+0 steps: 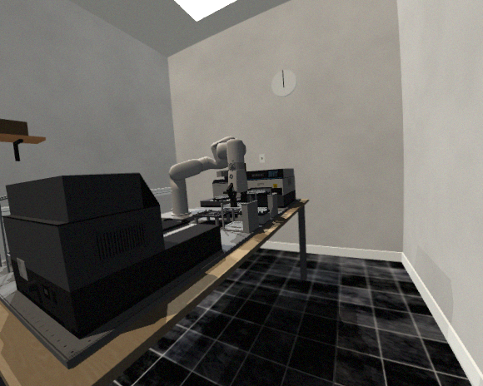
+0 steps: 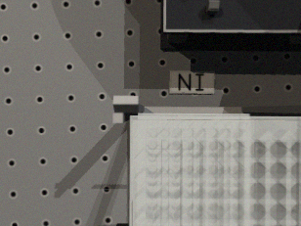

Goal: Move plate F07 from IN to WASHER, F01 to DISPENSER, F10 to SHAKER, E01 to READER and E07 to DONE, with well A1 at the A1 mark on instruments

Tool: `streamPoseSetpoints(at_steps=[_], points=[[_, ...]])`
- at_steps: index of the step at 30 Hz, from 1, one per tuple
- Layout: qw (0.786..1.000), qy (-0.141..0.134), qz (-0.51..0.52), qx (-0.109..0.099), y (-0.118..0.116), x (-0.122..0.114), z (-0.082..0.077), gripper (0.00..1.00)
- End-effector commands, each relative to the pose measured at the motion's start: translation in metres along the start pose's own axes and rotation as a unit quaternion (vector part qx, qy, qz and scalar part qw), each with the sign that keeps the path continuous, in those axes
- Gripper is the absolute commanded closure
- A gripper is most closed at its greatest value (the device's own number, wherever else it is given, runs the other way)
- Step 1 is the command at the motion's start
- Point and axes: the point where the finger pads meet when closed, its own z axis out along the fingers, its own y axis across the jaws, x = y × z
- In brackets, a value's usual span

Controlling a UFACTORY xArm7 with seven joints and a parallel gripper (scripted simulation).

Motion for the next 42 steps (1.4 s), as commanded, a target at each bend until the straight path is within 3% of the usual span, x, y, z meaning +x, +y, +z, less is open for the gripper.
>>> streamPoseSetpoints(at_steps=[1, 42], points=[[1.0, -0.002, 0.0, 0.001, 0.0, -0.001, -0.005, 1.0], [1.0, -0.002, 0.0, 0.001, 0.0, -0.001, -0.028, 1.0]])
